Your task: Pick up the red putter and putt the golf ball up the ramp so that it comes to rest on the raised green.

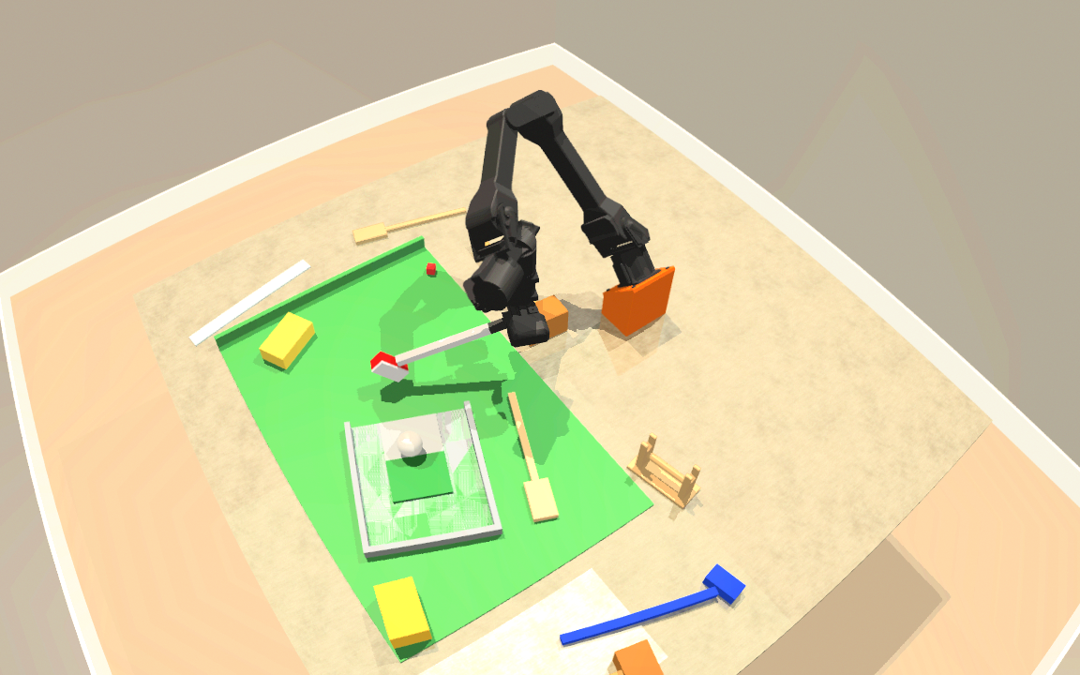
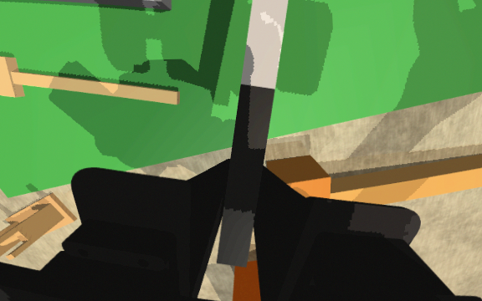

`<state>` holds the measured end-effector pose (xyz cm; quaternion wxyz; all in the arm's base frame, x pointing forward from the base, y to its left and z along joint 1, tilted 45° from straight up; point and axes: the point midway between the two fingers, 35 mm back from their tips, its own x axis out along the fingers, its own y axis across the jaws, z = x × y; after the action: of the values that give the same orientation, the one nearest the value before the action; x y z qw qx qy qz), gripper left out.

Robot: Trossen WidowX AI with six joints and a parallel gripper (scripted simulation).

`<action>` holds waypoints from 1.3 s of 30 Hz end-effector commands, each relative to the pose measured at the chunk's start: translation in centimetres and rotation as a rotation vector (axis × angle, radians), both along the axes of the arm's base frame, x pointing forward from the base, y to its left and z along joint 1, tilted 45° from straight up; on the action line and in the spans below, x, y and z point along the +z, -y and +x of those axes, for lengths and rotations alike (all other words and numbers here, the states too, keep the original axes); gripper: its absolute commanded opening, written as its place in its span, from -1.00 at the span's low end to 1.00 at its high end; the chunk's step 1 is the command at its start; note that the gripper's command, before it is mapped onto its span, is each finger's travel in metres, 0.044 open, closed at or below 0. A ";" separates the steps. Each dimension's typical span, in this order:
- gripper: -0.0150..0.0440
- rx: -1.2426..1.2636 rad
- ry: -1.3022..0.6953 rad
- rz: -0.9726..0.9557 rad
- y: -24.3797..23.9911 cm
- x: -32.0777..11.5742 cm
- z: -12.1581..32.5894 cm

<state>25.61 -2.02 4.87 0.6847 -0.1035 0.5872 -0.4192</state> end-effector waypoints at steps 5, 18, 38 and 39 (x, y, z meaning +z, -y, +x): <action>-0.49 0.003 0.008 0.001 -3.1 3.0 0.3; -0.49 0.007 0.008 0.002 -2.9 2.7 0.3; -0.49 0.007 0.008 0.002 -2.9 2.7 0.3; -0.49 0.007 0.008 0.002 -2.9 2.7 0.3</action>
<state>25.92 0.85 7.57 0.6876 -0.1028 0.5851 -0.4175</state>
